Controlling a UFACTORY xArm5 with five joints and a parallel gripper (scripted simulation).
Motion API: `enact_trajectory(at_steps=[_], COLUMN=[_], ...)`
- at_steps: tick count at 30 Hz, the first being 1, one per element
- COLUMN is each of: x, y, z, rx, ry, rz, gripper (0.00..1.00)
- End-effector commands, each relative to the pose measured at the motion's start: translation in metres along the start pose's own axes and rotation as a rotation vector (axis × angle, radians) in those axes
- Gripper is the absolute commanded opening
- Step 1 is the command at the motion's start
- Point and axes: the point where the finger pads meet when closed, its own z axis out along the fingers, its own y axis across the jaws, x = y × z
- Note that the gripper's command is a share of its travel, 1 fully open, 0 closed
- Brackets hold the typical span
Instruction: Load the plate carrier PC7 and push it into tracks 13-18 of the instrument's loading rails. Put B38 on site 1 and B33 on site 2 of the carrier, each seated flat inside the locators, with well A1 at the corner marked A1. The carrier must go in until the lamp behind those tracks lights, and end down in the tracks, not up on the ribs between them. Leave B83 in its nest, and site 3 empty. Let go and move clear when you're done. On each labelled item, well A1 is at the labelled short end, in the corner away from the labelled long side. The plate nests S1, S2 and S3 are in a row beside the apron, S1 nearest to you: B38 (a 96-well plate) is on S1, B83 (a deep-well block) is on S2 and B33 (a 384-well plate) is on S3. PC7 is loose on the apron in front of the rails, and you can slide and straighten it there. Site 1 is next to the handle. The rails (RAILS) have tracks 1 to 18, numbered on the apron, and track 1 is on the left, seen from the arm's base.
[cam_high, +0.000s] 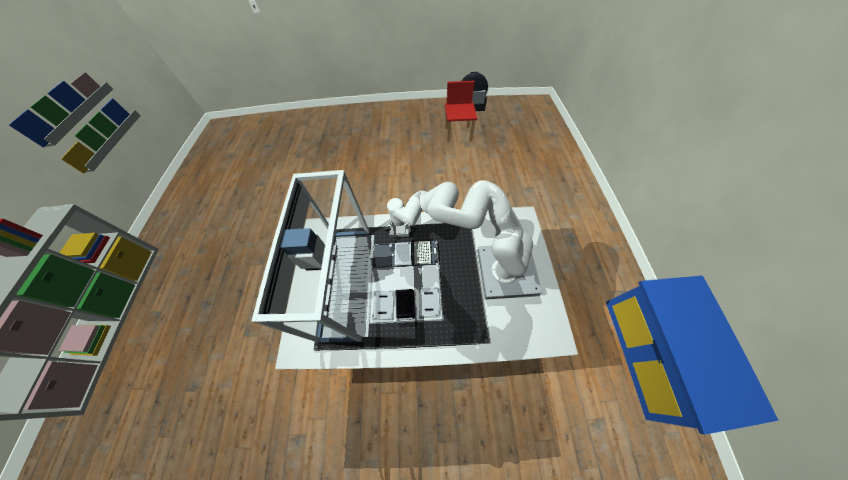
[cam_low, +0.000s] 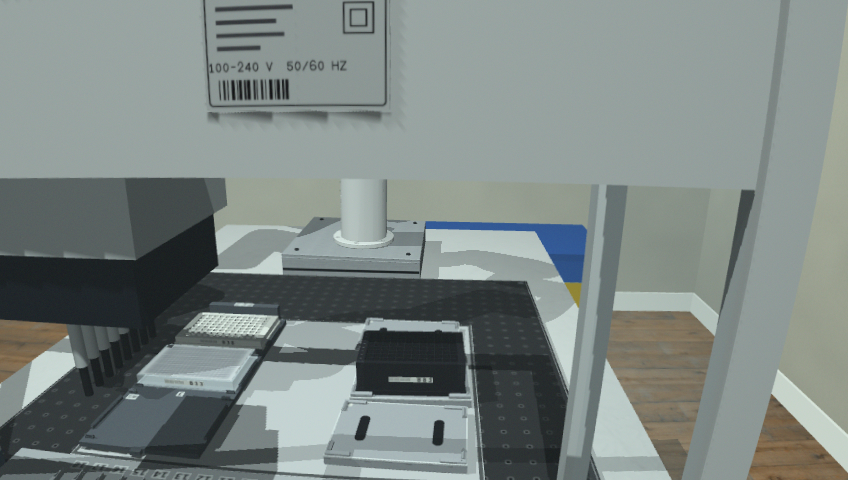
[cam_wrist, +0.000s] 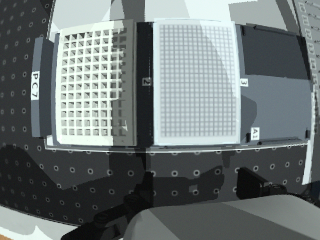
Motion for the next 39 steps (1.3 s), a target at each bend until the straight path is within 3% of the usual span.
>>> enact_trajectory(at_steps=[1, 39], x=[-0.001, 0.0], y=[0.001, 0.002], z=[0.0, 0.018], rx=[-0.014, -0.014], ry=[0.021, 0.021], rz=[0.0, 0.0], gripper=[1.0, 1.0])
